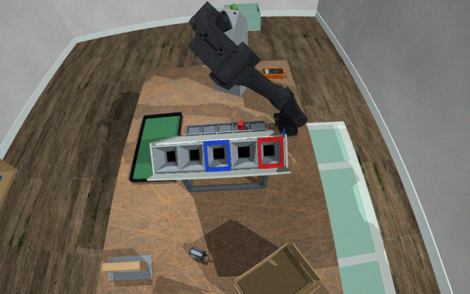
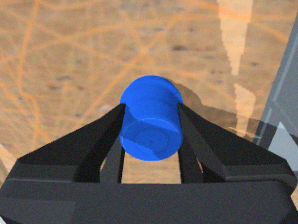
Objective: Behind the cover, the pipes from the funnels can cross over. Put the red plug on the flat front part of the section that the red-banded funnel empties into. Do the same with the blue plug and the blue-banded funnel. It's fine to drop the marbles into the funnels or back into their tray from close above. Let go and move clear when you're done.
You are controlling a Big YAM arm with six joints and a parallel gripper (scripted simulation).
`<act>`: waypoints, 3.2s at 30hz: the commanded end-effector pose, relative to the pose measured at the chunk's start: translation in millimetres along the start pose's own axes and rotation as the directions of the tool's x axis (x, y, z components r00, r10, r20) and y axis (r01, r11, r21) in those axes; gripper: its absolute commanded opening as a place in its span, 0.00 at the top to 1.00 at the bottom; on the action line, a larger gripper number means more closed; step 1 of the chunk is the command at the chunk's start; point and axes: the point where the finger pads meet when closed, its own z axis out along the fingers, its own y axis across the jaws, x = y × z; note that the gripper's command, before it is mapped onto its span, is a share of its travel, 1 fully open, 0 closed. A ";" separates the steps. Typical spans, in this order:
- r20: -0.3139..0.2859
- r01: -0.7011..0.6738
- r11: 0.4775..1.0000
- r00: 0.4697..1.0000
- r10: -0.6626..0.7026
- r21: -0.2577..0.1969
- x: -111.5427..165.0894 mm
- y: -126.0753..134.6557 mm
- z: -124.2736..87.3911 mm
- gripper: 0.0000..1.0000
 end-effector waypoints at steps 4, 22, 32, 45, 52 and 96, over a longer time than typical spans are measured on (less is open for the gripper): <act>0.000 -0.005 1.000 1.000 0.005 -0.002 -0.2 -1.1 -18.4 1.00; 0.003 -0.009 1.000 1.000 0.009 -0.005 -1.3 1.9 -30.0 1.00; 0.006 0.002 1.000 1.000 -0.002 -0.010 0.1 3.6 -53.4 1.00; 0.010 -0.001 1.000 1.000 0.001 -0.011 -1.5 3.7 -118.8 1.00; 0.006 0.003 1.000 1.000 -0.002 -0.010 1.3 3.9 -129.5 1.00; -0.007 -0.004 1.000 1.000 0.004 0.006 57.2 -4.3 -91.1 1.00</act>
